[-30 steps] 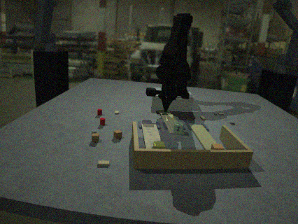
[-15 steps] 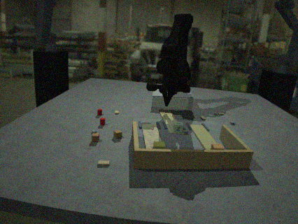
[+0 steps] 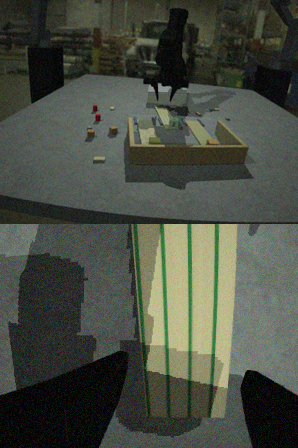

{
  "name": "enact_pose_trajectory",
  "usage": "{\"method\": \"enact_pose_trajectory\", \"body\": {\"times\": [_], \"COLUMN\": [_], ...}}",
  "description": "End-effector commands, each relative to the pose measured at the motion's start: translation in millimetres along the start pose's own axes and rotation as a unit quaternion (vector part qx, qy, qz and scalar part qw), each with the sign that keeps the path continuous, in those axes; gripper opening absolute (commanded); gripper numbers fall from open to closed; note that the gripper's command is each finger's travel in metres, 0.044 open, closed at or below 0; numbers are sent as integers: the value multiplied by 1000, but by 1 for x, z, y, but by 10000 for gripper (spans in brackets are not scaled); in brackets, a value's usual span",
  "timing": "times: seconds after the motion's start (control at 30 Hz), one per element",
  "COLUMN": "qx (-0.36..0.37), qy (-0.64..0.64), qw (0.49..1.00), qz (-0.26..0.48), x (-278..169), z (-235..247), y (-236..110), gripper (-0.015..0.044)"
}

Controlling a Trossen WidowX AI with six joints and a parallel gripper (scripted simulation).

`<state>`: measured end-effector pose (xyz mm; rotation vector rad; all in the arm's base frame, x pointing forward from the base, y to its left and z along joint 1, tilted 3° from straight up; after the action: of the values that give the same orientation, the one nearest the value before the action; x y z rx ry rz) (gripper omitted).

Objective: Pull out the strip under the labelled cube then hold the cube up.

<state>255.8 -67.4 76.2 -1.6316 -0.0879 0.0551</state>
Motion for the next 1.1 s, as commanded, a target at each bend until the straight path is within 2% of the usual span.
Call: {"method": "enact_pose_trajectory", "body": {"times": [0.0,0.1,1.07], "qx": [-1,-1,0], "qy": [8,8,8], "qw": [1000,1000,1000], "qz": [2,2,-3], "x": [16,26,125], "z": [2,4,15], "y": [-2,-3,-17], "gripper": [368,440,440]}}
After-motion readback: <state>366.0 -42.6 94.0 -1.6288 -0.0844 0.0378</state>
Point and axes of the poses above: the point midway between the two fingers, 35 mm back from their tips, its own y axis out along the fingers, its own z axis across the jaws, x = y × z, the point moved 5 cm from there along -y, back along the fingers, and after that the axes turned 4 degrees about -y, right-handed, at the moved point
